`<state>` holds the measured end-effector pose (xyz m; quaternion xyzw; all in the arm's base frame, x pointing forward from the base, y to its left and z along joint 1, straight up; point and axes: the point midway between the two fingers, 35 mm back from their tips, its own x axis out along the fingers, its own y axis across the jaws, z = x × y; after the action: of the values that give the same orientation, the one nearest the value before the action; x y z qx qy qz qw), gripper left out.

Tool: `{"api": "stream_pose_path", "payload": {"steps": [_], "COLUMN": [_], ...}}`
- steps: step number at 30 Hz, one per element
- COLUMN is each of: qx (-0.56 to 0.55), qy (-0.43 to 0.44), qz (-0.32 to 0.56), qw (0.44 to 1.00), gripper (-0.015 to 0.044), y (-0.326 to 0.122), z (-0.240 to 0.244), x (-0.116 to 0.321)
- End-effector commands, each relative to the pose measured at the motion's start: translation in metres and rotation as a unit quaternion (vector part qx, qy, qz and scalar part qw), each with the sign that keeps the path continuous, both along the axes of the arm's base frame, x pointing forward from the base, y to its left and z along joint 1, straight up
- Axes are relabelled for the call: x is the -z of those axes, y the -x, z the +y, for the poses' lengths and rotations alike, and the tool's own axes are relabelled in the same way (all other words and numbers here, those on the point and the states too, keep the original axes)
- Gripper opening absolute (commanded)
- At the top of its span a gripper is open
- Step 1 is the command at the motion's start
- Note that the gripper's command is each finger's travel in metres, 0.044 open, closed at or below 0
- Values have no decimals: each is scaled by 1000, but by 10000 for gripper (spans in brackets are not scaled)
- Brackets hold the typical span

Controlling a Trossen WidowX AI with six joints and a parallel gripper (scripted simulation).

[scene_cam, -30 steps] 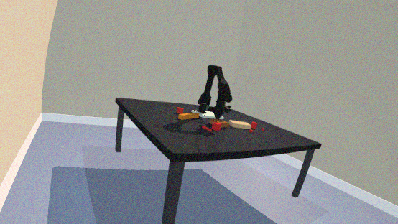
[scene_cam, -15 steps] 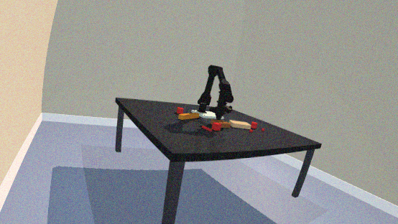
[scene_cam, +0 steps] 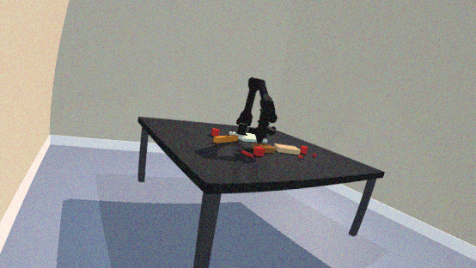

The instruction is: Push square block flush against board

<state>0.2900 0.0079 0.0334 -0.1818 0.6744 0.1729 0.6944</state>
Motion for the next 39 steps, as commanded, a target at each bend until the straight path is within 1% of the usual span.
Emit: {"api": "stream_pose_path", "payload": {"steps": [1, 17, 19, 22, 29, 39], "qx": [-3, -3, 0, -3, 0, 158], "qy": [-2, -1, 0, -1, -1, -6], "qz": [1, 2, 1, 1, 1, 0], "qw": [1000, 1000, 1000, 1000, 1000, 987], "gripper": [0, 0, 0, 0, 0, 0], "y": [7, 30, 24, 26, 26, 9], "z": [-4, -15, -13, -13, -14, -24], "x": [1, 5, -8, -47, -50, -53]}}
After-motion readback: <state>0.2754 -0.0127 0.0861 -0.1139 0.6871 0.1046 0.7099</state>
